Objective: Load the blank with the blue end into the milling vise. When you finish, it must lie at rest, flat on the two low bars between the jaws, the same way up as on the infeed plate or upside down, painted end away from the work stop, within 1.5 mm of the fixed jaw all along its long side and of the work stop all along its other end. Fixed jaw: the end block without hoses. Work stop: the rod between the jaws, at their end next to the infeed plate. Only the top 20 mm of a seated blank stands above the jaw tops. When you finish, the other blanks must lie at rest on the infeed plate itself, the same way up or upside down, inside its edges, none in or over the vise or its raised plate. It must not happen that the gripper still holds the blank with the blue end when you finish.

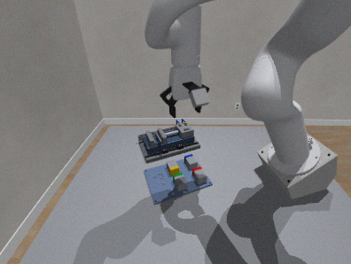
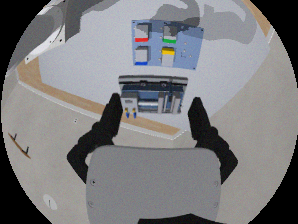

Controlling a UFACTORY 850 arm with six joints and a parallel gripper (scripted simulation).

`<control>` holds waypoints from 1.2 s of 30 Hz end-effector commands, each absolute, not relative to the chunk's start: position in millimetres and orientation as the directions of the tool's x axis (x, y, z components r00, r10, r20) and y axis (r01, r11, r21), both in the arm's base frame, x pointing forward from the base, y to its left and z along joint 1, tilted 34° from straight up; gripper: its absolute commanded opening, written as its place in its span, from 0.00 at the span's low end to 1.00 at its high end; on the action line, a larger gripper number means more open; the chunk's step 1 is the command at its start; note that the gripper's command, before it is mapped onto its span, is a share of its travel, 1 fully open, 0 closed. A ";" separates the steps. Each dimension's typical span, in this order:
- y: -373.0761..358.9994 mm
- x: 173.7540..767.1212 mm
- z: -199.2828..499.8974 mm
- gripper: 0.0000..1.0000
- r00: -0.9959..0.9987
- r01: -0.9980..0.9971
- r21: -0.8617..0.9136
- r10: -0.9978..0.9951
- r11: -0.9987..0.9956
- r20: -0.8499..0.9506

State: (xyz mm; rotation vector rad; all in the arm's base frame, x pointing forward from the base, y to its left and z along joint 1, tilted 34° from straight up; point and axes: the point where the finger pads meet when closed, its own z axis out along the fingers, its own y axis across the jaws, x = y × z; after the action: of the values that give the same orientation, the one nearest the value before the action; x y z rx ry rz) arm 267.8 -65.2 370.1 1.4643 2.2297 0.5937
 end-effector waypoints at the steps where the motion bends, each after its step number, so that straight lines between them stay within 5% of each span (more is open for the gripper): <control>1: -51.2 264.6 370.7 1.00 -0.367 0.751 0.553 0.924 0.360 -0.102; 36: 41.1 242.1 370.4 1.00 -0.383 0.741 0.567 0.920 0.361 -0.086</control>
State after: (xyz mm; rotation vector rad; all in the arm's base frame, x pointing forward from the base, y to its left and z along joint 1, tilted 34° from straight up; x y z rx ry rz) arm 243.1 37.0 370.0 1.4409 2.2453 0.6434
